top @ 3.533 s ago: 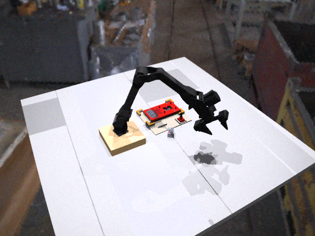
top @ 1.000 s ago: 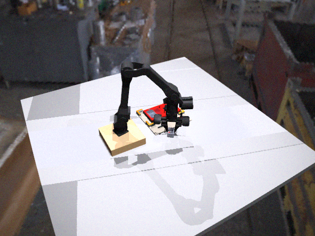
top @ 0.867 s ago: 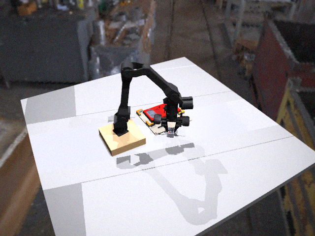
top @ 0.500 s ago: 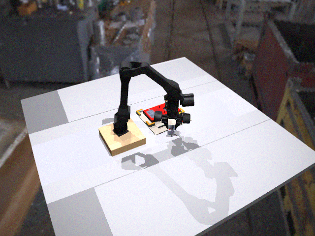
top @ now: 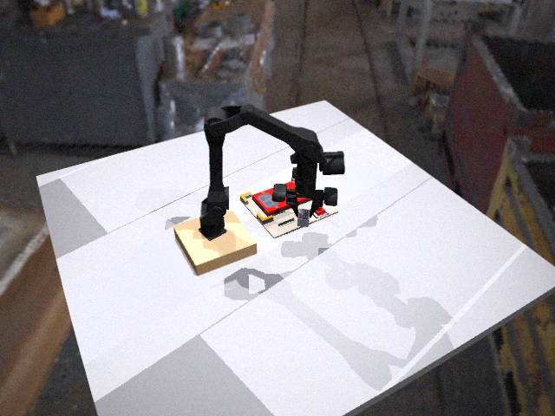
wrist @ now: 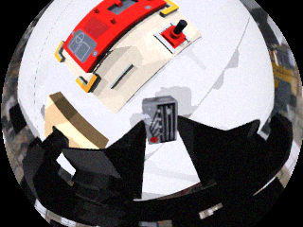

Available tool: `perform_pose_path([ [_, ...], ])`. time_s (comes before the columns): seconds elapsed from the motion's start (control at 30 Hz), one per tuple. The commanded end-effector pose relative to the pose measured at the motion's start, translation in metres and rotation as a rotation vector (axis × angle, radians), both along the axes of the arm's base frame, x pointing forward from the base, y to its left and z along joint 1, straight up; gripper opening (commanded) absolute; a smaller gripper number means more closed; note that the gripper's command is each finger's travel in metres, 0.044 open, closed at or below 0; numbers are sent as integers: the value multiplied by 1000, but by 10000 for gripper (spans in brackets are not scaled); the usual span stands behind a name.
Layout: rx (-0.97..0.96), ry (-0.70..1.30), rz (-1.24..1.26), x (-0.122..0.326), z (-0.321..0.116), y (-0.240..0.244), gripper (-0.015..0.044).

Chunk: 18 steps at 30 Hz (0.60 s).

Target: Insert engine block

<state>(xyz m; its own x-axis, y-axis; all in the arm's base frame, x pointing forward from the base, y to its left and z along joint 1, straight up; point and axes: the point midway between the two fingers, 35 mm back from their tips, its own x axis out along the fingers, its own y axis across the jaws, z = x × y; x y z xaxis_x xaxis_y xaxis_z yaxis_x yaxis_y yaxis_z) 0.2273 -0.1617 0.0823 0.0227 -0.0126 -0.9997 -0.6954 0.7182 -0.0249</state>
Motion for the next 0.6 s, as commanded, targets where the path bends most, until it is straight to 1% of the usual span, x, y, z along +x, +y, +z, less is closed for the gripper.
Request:
perform_pose_path([
  [0.0,-2,-7,4,0,14,0,0],
  [0.43,-1,-6,4,-6,55,4,0],
  [0.57,-1,-6,9,-7,59,5,0],
])
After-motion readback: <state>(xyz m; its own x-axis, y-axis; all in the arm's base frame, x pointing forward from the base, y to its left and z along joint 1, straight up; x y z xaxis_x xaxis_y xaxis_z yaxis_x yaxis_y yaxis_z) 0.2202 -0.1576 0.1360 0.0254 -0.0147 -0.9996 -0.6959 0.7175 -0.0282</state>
